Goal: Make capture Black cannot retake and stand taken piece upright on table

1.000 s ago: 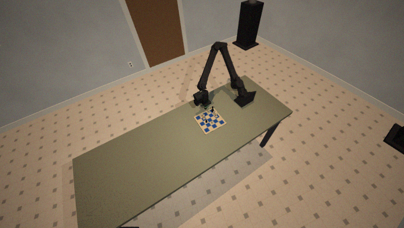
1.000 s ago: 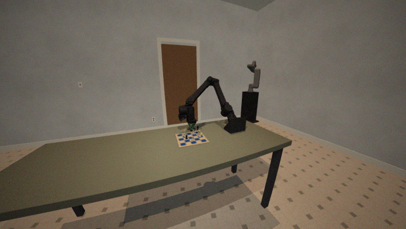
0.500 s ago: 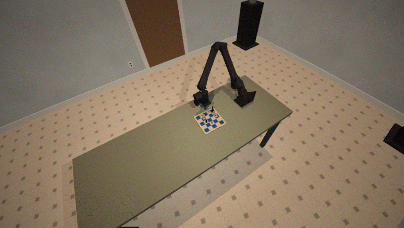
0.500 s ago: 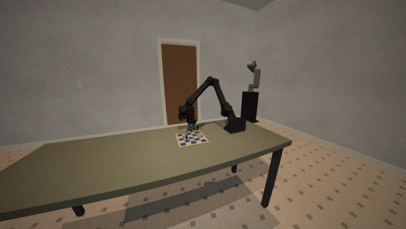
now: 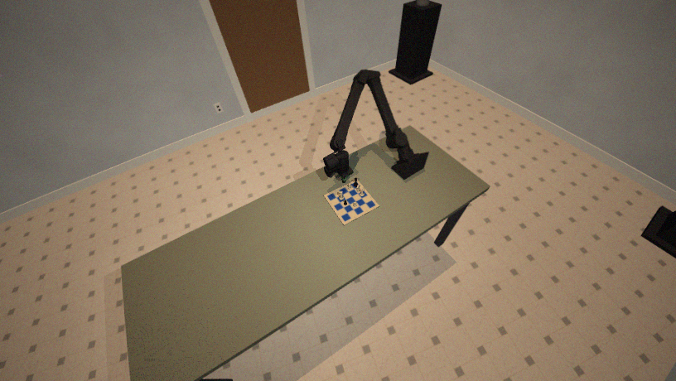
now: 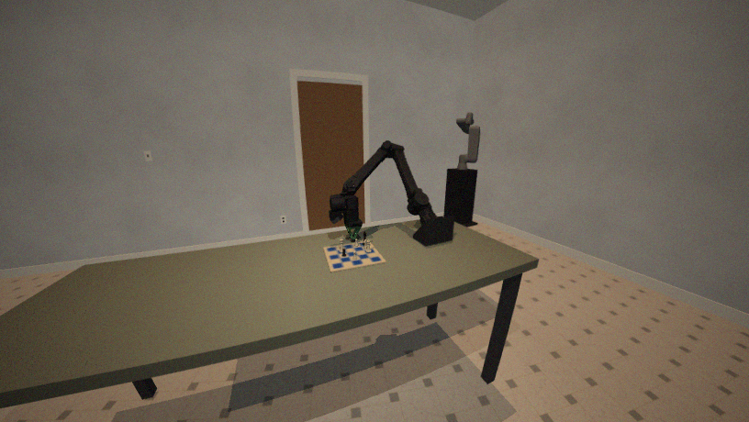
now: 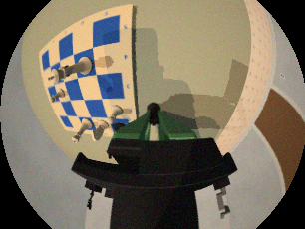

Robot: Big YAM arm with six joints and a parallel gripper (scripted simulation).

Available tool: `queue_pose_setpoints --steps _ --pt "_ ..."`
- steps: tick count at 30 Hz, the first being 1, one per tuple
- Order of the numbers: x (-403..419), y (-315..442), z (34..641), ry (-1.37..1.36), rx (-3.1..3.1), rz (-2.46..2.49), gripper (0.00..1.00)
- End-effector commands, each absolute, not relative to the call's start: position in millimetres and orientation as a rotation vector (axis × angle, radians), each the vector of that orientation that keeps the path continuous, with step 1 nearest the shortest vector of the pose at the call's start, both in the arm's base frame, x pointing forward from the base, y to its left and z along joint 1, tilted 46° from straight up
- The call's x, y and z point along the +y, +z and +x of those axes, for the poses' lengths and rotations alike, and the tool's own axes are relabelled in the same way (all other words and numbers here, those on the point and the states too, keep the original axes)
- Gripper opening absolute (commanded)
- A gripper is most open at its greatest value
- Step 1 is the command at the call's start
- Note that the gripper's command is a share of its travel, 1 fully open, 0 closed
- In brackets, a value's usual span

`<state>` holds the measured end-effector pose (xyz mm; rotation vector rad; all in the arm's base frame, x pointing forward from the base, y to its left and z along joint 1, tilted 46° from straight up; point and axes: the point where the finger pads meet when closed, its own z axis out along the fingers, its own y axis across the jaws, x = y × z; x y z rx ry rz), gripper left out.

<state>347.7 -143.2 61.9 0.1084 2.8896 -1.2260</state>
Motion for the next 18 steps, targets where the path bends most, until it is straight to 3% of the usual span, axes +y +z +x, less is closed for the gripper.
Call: queue_pose_setpoints --steps 1,17,18 --pt "-143.4 59.9 352.2 -1.23 2.886 0.092 0.0" --pt "-143.4 59.9 352.2 -1.23 2.886 0.092 0.0" --pt "-143.4 59.9 352.2 -1.23 2.886 0.092 0.07"
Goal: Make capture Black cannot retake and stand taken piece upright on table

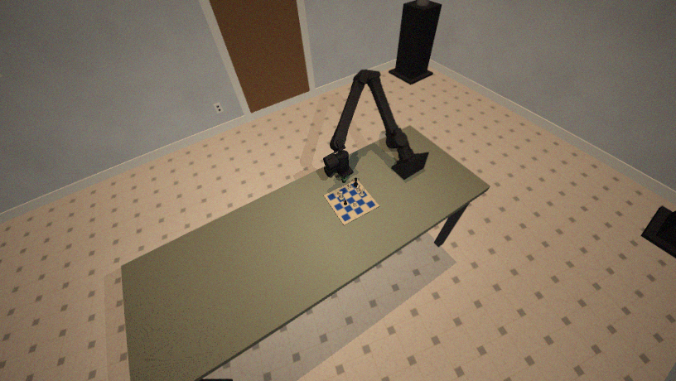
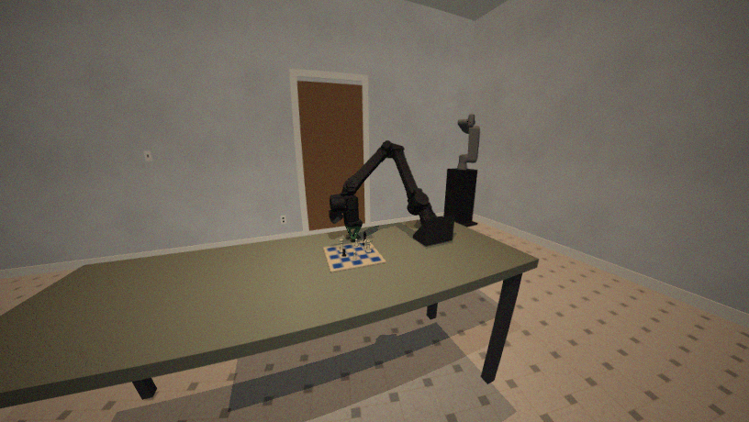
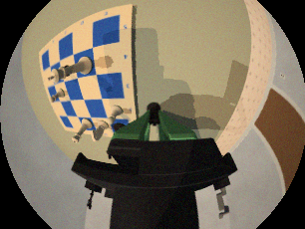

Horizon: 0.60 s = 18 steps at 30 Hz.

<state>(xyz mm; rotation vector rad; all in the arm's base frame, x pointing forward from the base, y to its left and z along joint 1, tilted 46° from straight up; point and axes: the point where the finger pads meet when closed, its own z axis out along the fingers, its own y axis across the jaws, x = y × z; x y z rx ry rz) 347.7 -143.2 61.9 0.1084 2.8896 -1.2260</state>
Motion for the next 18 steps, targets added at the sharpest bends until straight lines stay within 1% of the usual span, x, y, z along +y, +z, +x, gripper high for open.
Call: queue_pose_setpoints --steps 1,4,5,7,8,10,11,13,14,18 --pt "-143.4 59.9 352.2 -1.23 2.886 0.092 0.07" --pt "-143.4 59.9 352.2 -1.23 2.886 0.092 0.07" --pt "-143.4 59.9 352.2 -1.23 2.886 0.092 0.14" --pt "-143.4 59.9 352.2 -1.23 2.886 0.092 0.14" --pt "-143.4 59.9 352.2 -1.23 2.886 0.092 0.21" --pt "-143.4 59.9 352.2 -1.23 2.886 0.092 0.21" --pt "-143.4 59.9 352.2 -1.23 2.886 0.092 0.29" --pt "-143.4 59.9 352.2 -1.23 2.886 0.092 0.29" --pt "-143.4 59.9 352.2 -1.23 2.886 0.092 0.36" --pt "-143.4 59.9 352.2 -1.23 2.886 0.092 0.36"
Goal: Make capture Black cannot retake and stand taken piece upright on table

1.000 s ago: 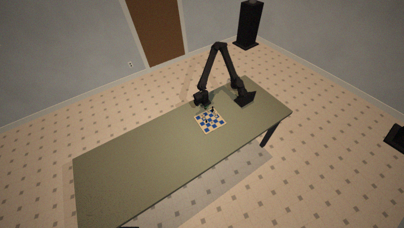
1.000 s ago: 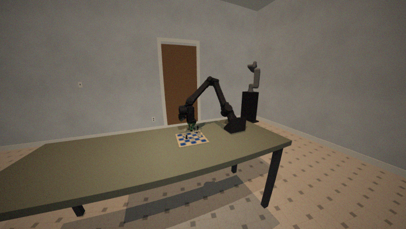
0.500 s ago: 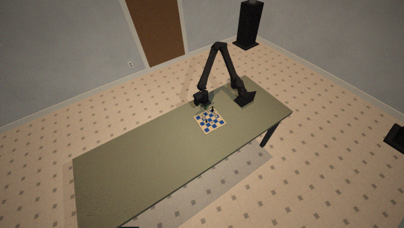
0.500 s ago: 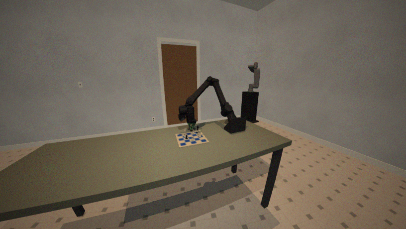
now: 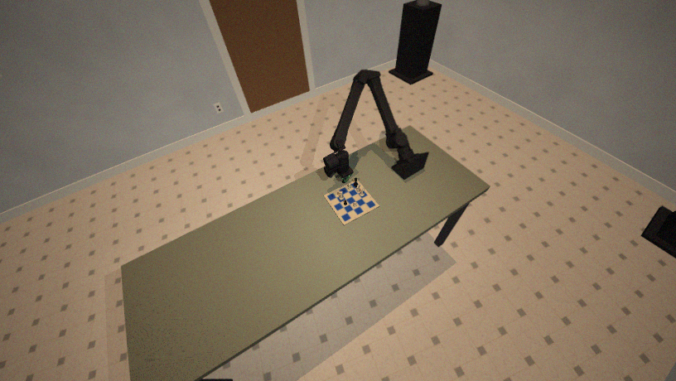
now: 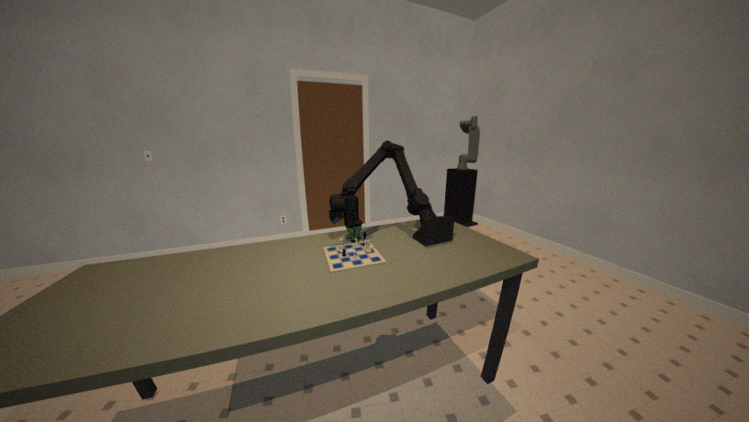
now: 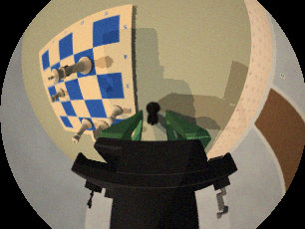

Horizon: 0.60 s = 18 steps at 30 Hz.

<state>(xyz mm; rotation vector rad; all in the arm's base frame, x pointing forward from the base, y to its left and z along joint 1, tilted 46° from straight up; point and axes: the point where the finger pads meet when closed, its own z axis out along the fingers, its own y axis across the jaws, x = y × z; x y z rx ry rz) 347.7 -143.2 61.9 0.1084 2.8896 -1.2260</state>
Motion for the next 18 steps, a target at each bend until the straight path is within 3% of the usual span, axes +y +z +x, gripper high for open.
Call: queue_pose_setpoints --steps 1,18 --pt "-143.4 59.9 352.2 -1.23 2.886 0.092 0.36" --pt "-121.8 92.1 366.9 -1.206 2.837 0.112 0.36"
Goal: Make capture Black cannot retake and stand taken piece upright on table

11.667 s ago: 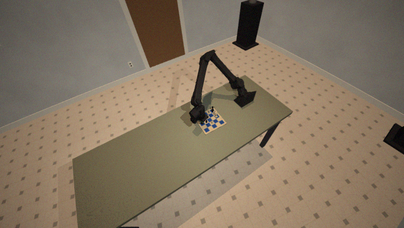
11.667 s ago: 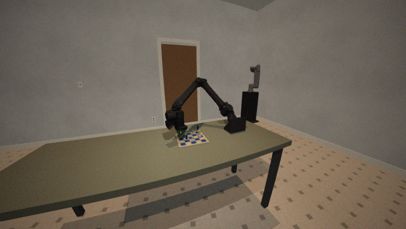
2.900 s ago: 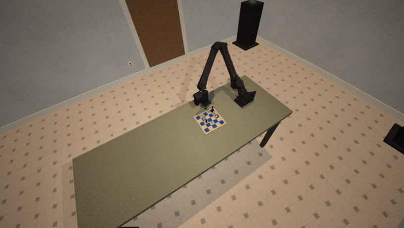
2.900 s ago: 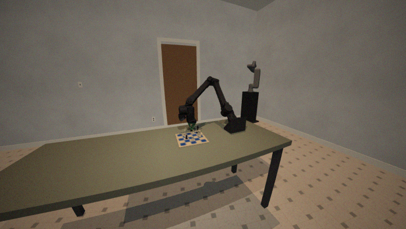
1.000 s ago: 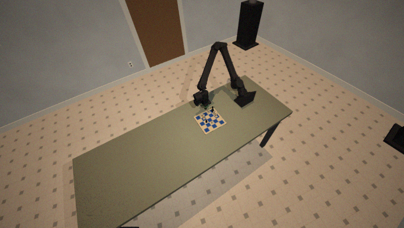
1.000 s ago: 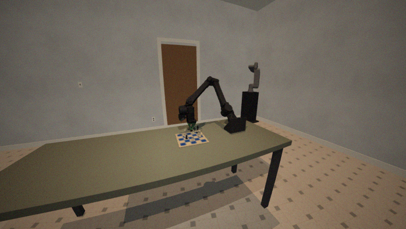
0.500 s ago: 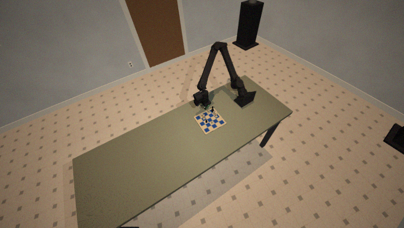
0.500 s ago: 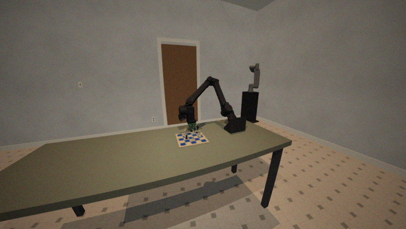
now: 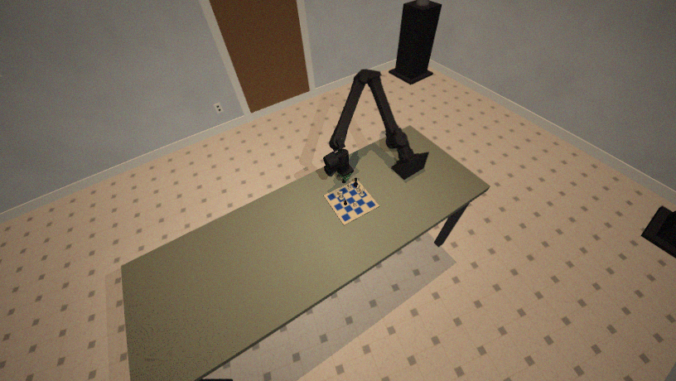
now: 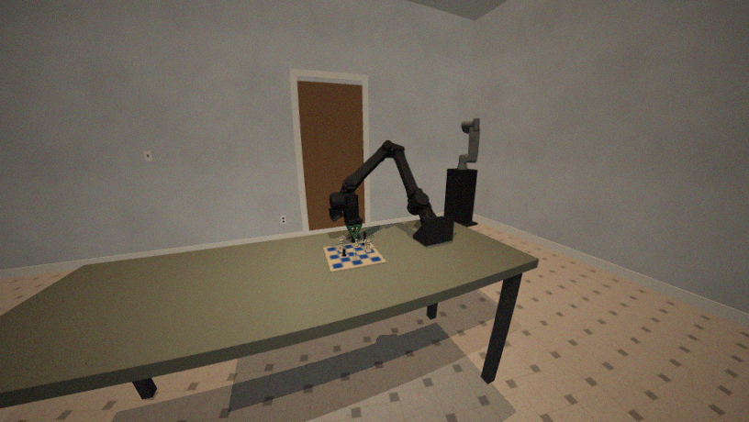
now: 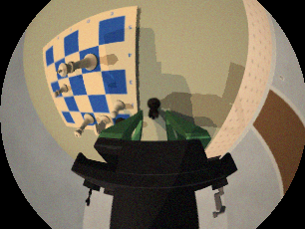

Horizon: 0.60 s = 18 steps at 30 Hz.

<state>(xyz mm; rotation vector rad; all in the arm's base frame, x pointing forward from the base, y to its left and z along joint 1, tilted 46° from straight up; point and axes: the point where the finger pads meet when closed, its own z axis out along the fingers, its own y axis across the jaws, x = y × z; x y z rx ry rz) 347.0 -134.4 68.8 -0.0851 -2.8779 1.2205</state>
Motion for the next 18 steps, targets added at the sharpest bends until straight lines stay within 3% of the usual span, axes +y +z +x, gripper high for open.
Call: queue_pose_setpoints --steps 1,18 --pt "-118.4 95.3 367.0 1.25 -2.943 -0.117 0.36" --pt "-70.7 128.2 355.6 1.231 -2.911 -0.091 0.36"
